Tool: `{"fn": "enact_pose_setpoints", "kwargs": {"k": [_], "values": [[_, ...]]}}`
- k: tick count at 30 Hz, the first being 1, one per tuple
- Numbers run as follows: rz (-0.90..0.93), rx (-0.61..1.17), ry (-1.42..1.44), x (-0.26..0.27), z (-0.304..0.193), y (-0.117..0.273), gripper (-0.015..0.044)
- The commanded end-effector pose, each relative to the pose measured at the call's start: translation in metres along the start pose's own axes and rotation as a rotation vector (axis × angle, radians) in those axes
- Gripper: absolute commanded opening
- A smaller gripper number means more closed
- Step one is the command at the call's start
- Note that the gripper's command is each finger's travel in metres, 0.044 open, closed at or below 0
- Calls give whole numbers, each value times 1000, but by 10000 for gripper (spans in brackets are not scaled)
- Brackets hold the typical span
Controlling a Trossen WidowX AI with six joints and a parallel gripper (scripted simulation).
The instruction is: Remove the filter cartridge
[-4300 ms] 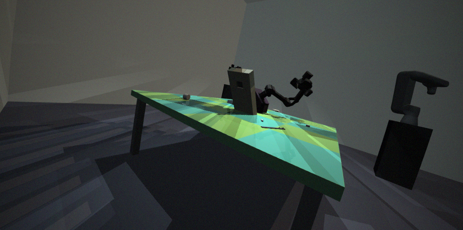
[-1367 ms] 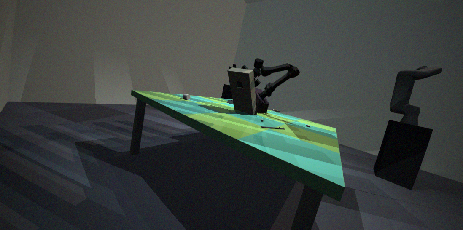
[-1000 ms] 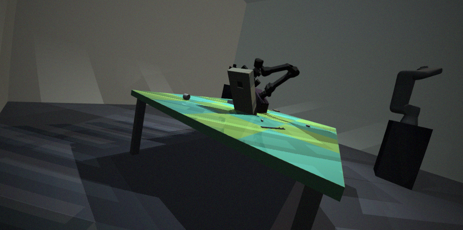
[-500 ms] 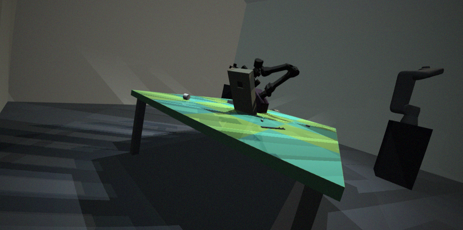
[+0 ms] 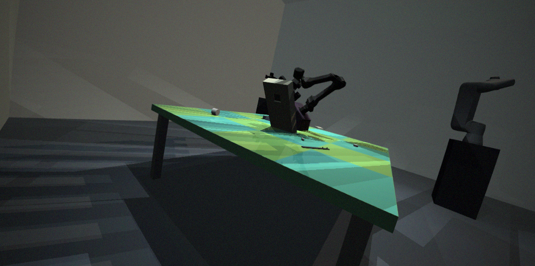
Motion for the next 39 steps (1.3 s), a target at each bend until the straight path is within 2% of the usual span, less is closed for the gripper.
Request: {"fn": "enact_pose_setpoints", "kwargs": {"k": [1, 39], "values": [[-6, -1, -1, -1, 1, 0, 118], [-6, -1, -1, 0, 0, -10, 118]]}}
Point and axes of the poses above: the point midway between the two fingers, 35 mm back from their tips, its own y axis back along the fingers, its own x axis across the jaws, z = x × y, the point moved 5 cm from there along y, back along the fingers, and after that the axes turned 14 degrees about -y, right-handed, at the moved point
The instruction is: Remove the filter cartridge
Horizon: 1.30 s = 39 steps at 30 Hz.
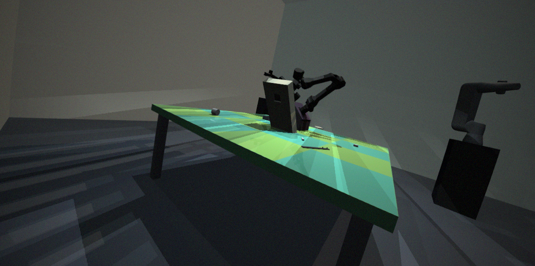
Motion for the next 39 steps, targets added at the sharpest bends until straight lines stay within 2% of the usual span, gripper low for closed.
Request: {"fn": "enact_pose_setpoints", "kwargs": {"k": [1, 15, 24, 26, 28, 39], "values": [[-6, 0, -3, -1, 0, -3, 118], [-6, 0, -3, -1, 0, -8, 118], [0, -3, -2, 0, -1, -5, 58], [0, -3, -2, 0, -1, -5, 5], [0, -3, 3, -1, -1, -5, 0], [-6, 0, 334, -1, 0, -9, 0]]}}
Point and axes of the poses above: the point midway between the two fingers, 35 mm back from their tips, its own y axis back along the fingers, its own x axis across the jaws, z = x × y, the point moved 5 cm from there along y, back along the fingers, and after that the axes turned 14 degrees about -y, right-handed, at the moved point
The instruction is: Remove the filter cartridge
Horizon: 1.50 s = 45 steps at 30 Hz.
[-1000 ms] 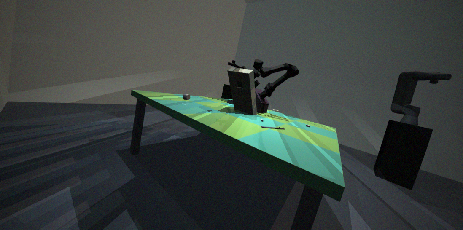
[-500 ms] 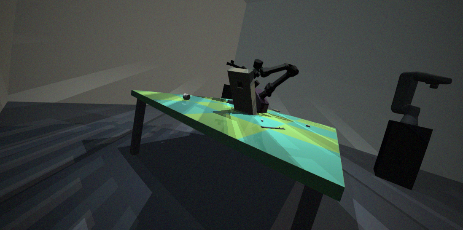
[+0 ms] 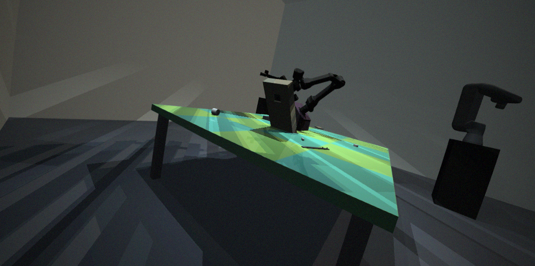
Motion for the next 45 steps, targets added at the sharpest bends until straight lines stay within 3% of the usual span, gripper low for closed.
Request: {"fn": "enact_pose_setpoints", "kwargs": {"k": [1, 35, 45], "values": [[-4, 6, 144, 0, 1, -5, 0], [0, 7, 1323, 0, 1, -5, 0], [11, 20, 1252, -4, 0, 21, 0]]}}
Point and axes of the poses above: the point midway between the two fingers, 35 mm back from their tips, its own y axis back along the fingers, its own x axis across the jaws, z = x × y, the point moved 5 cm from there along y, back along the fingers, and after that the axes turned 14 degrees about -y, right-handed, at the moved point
